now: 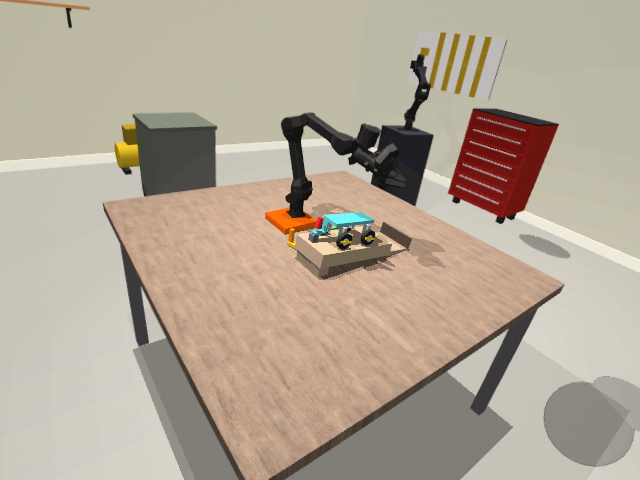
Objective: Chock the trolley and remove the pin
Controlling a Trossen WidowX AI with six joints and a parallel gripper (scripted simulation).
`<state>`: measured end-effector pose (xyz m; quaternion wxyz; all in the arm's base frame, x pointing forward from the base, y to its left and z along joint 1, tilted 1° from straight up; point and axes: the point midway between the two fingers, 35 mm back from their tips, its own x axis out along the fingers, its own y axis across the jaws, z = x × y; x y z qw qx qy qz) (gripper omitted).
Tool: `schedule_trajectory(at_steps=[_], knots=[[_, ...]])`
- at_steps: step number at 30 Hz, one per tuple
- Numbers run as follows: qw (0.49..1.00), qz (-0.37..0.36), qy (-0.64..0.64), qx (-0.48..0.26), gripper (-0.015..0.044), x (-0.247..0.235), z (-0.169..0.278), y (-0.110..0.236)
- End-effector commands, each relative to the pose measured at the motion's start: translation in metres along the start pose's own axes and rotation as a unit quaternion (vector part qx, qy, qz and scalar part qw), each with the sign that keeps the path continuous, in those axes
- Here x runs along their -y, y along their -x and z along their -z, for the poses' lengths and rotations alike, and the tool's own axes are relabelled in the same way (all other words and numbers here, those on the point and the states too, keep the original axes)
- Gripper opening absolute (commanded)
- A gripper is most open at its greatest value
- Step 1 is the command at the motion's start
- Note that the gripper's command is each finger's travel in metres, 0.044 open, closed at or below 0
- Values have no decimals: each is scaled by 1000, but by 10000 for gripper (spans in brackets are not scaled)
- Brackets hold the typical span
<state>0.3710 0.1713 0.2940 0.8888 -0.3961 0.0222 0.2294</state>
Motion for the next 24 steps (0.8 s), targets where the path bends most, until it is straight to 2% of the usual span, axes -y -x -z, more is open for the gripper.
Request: schedule_trajectory(at_steps=[1, 7, 13, 19, 24], knots=[[996, 5, -81, -42, 190, 9, 24, 2], [964, 25, -238, -116, 190, 22, 70, 10], [903, 64, -382, -184, 190, 32, 115, 24], [825, 114, -501, -238, 190, 39, 154, 42], [736, 165, -596, -275, 190, 44, 187, 63]])
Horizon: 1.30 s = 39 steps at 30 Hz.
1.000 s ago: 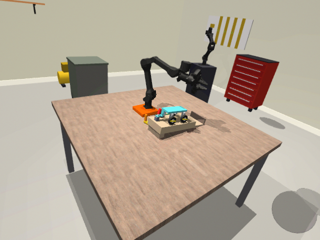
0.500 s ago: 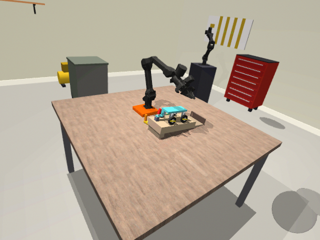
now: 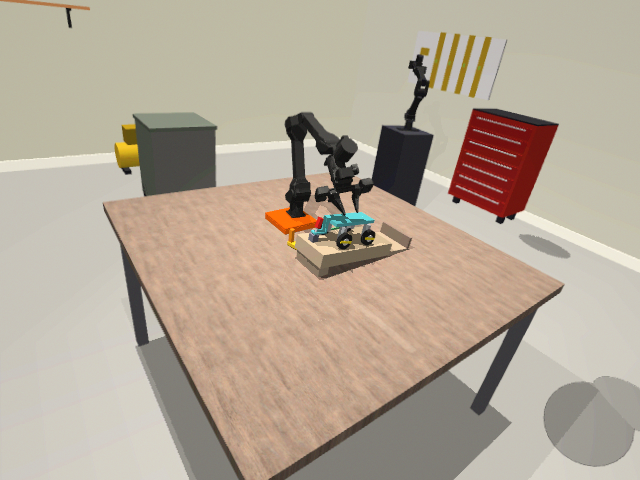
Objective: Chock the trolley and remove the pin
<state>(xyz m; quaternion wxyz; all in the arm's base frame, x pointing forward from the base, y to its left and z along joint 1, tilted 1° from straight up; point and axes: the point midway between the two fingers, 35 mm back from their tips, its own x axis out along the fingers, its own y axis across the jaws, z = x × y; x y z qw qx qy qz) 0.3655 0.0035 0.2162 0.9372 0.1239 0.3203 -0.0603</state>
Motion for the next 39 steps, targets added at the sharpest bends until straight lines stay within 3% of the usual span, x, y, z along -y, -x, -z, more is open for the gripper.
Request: schedule_trajectory(at_steps=[1, 13, 19, 28, 39], knots=[[995, 35, -86, -21, 190, 25, 6, 1], [919, 143, -361, -71, 190, 91, 32, 13], [836, 199, -504, -90, 190, 109, 54, 23], [659, 291, -687, -92, 190, 129, 88, 43], [378, 405, -831, -46, 190, 146, 126, 78]])
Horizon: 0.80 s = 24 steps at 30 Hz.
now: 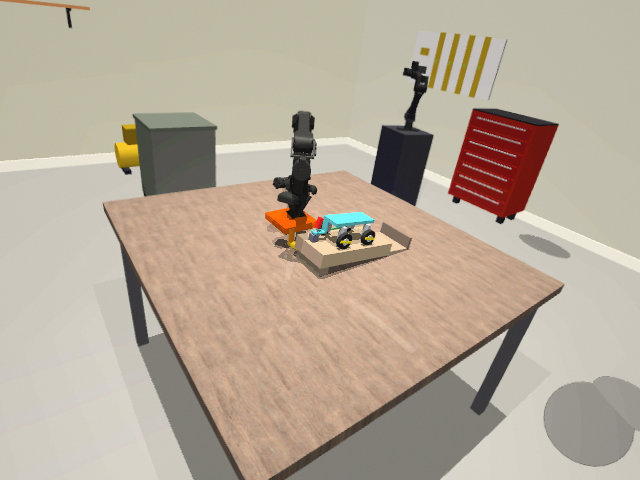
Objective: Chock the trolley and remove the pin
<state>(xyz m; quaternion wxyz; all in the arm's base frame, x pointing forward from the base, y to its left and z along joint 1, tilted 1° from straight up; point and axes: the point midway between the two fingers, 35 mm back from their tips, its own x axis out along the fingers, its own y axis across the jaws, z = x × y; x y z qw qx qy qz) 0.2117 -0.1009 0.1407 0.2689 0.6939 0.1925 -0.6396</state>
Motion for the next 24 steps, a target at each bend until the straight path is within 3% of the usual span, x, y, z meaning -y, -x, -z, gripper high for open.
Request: schedule_trajectory(at_steps=[1, 9, 24], knots=[[995, 31, -92, 16, 190, 10, -12, 0], [990, 43, -135, 25, 190, 14, -17, 0], [990, 43, -135, 25, 190, 19, -19, -44]])
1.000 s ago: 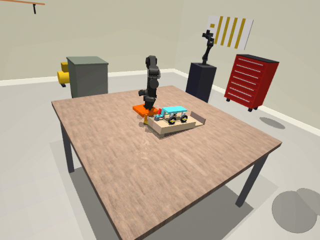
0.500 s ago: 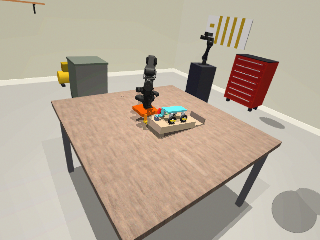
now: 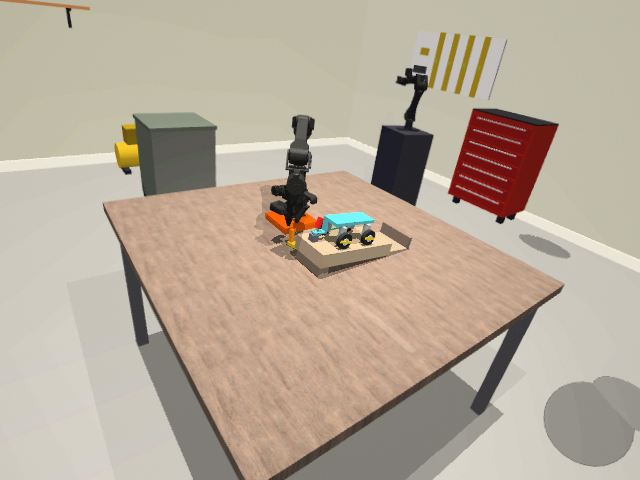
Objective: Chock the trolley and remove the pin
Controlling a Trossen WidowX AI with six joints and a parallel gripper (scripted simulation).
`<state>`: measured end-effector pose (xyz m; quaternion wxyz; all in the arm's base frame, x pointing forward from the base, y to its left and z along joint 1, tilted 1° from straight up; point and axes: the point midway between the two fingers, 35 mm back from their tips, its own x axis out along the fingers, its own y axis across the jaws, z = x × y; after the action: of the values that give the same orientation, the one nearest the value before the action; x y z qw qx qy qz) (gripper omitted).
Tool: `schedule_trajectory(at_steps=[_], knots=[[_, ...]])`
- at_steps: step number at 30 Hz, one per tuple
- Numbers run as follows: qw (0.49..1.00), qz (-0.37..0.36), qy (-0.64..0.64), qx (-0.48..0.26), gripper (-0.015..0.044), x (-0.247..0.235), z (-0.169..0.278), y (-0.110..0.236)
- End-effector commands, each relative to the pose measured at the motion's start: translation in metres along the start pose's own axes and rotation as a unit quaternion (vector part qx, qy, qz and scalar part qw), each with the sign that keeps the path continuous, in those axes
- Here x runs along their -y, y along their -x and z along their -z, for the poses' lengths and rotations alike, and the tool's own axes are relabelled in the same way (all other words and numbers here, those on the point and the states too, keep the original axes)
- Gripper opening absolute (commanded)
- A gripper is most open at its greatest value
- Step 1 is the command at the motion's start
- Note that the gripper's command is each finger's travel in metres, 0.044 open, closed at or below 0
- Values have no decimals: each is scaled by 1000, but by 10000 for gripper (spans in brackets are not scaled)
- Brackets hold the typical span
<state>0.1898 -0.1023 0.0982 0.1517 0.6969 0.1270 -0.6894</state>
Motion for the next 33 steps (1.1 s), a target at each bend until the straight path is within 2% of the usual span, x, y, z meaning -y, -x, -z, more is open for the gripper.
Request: schedule_trajectory(at_steps=[1, 33], knots=[[1000, 1, -1, -2, 190, 1, 1, -5], [1000, 2, -1, -2, 190, 1, 1, -47]])
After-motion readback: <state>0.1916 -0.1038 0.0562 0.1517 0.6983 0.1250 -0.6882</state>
